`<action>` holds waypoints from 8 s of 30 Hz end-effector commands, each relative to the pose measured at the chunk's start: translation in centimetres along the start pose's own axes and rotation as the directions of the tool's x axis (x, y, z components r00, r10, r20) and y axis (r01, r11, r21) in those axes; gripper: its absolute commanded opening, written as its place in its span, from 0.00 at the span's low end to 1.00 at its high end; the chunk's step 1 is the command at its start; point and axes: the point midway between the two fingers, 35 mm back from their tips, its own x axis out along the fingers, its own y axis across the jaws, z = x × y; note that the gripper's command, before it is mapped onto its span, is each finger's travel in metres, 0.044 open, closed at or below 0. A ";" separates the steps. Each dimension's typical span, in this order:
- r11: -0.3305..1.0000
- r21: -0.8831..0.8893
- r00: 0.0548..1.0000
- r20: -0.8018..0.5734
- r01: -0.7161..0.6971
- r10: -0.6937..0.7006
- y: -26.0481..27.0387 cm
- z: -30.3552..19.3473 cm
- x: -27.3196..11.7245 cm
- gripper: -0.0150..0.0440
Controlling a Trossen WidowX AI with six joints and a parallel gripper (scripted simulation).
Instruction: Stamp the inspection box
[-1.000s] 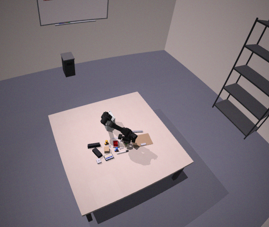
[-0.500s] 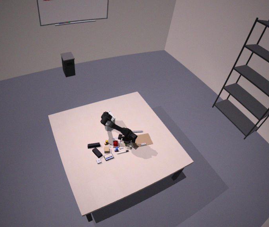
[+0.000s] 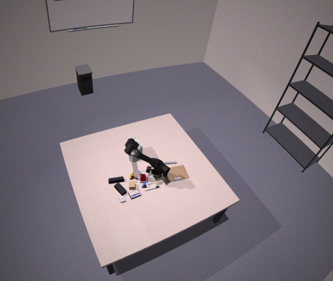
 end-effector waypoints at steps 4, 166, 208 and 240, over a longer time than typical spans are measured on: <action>1.000 0.000 1.000 0.002 0.003 -0.003 -0.1 0.1 0.2 0.25; 1.000 0.003 1.000 0.004 0.006 -0.006 -12.6 13.7 -4.7 0.25; 1.000 0.008 1.000 0.012 0.010 -0.010 -12.6 13.7 0.2 0.57; 1.000 0.002 1.000 0.003 0.005 -0.005 -12.8 13.7 -11.5 0.70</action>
